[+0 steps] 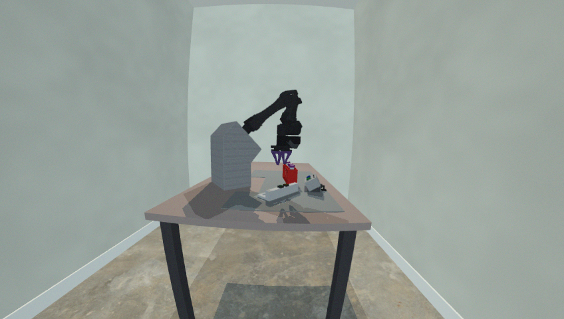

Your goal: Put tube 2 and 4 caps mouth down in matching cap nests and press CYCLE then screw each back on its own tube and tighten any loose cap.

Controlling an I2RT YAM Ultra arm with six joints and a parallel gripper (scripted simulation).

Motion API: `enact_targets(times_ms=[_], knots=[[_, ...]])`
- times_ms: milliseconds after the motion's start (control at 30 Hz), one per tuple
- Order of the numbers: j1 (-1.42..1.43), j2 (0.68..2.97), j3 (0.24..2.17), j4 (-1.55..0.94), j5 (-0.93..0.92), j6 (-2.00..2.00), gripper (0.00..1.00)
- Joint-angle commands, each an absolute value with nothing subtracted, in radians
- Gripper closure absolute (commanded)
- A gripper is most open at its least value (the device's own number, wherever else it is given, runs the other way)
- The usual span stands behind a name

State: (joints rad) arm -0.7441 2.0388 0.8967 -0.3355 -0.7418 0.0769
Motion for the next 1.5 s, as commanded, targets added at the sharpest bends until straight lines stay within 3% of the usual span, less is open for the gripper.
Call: enact_targets(times_ms=[0, 767, 1467], knots=[[-0.701, 1.946, 0.856, -0.321, -0.739, 0.415, 0.51], [-0.380, 1.601, 0.757, -0.309, -0.648, 1.537, 0.51], [-0.266, 1.521, 0.779, -0.337, -0.599, 1.663, 0.51]])
